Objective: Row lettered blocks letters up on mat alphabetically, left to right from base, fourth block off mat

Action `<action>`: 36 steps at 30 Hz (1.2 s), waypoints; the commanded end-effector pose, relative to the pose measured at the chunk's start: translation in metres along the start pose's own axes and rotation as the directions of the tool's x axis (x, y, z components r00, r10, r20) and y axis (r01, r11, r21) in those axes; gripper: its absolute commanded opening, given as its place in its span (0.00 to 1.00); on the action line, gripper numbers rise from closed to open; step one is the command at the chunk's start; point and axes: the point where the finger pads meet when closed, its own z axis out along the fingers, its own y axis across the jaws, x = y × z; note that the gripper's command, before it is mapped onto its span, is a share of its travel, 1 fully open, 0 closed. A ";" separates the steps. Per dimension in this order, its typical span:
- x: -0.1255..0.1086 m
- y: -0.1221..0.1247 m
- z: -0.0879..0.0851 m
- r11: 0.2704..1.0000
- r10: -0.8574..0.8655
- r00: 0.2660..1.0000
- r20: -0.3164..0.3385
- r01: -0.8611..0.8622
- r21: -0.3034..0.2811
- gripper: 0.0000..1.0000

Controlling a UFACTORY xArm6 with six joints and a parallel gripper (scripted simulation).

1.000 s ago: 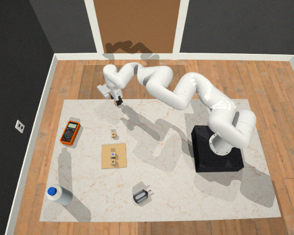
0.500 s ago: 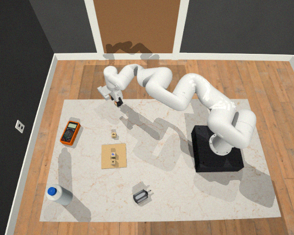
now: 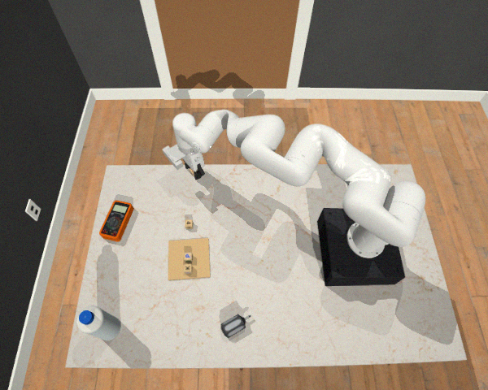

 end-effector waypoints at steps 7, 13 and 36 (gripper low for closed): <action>0.001 0.002 -0.002 1.000 0.000 1.000 -0.003 0.000 -0.007 0.64; 0.001 0.002 -0.002 1.000 0.000 1.000 -0.003 0.000 -0.007 0.64; 0.001 0.002 -0.002 1.000 0.000 1.000 -0.003 0.000 -0.007 0.43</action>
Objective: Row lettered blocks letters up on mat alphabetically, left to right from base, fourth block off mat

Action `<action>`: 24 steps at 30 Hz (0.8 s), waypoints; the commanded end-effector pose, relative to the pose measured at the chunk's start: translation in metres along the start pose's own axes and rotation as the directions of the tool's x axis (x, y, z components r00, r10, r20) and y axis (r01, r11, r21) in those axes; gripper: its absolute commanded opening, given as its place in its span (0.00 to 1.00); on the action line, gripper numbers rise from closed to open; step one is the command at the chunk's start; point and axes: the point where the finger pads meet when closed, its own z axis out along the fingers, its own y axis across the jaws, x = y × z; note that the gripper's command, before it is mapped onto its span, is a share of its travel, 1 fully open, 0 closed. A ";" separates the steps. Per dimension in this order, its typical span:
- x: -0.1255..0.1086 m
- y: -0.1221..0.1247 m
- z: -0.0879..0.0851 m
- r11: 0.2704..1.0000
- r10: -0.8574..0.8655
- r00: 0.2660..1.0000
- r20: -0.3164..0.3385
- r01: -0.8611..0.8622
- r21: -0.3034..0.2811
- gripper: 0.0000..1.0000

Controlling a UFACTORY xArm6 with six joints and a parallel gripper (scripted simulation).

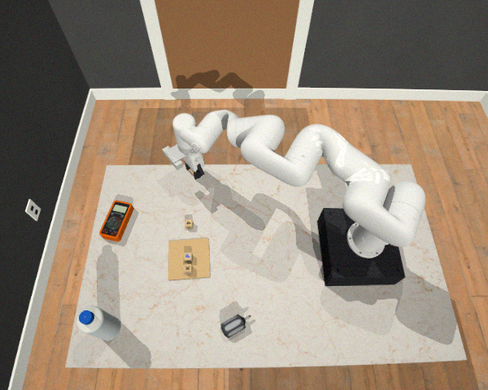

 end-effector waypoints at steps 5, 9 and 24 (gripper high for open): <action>0.001 0.002 -0.004 1.000 0.000 1.000 -0.003 0.000 -0.006 0.43; 0.001 0.002 -0.004 1.000 0.000 1.000 -0.003 0.000 -0.006 0.43; 0.001 0.002 -0.004 1.000 0.000 1.000 -0.003 0.000 -0.006 0.23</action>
